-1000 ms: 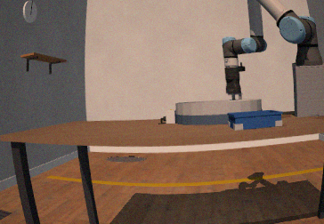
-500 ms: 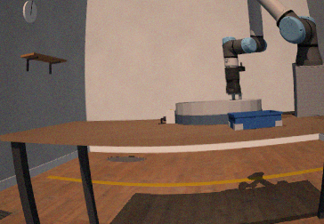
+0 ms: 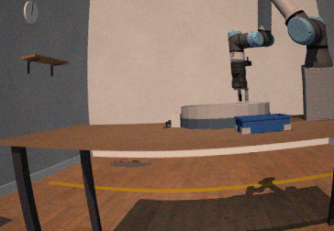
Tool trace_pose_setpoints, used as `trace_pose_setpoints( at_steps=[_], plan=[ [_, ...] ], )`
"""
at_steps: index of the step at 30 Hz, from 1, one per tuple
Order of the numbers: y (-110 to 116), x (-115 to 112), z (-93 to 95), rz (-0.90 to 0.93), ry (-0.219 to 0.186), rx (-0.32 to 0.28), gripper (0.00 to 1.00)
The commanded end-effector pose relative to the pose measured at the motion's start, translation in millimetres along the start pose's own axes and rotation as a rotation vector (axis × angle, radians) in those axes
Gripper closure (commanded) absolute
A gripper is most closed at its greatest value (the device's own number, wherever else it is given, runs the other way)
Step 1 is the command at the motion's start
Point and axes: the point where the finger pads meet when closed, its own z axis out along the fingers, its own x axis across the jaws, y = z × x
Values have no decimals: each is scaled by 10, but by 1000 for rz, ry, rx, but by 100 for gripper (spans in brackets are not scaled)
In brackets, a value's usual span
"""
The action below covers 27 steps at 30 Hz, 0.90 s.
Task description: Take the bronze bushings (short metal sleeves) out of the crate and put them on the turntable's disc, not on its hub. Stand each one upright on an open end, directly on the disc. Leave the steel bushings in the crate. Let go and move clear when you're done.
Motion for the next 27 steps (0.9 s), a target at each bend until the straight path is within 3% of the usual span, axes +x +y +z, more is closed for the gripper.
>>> trace_pose_setpoints(
  at_steps=[1, 27],
  plan=[
    [-13, 25, -186, 2, 10, 0, 22],
    [-8, 27, -219, 2, 11, 0, 22]
  ],
)
